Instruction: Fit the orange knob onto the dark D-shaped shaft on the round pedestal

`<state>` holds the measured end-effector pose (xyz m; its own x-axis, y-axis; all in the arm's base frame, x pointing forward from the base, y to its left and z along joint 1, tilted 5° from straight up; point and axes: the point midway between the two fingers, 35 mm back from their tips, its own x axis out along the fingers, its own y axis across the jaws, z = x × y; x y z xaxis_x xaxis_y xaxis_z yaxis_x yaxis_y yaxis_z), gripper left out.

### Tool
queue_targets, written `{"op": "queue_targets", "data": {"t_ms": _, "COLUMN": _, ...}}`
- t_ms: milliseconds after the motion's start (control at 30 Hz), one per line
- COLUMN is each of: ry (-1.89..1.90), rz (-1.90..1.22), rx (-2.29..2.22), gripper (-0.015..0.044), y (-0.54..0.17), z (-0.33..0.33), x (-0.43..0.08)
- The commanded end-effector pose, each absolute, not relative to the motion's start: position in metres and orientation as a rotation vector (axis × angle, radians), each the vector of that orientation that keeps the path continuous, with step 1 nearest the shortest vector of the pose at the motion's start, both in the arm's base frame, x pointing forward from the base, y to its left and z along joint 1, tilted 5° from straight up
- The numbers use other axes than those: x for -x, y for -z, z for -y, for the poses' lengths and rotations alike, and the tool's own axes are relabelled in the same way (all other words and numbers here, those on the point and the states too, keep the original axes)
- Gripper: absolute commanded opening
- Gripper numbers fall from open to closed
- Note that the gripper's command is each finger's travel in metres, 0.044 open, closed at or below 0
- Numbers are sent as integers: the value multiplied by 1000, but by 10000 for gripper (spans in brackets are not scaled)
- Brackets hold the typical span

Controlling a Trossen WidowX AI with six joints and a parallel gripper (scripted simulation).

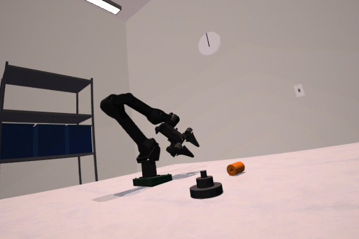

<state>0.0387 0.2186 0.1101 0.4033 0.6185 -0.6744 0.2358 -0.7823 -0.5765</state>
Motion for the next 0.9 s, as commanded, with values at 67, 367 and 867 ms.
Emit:
{"op": "queue_targets", "data": {"t_ms": 67, "ry": -1367, "rz": 611, "rx": 2257, "gripper": 440, "y": -114, "z": -222, "x": -49}}
{"op": "queue_targets", "data": {"t_ms": 367, "ry": -1461, "rz": -128, "rx": 2010, "gripper": 440, "y": -125, "z": -243, "x": -123}}
{"op": "queue_targets", "data": {"t_ms": 867, "ry": -1267, "rz": -1166, "rx": 1148, "gripper": 440, "y": -95, "z": -210, "x": -289}}
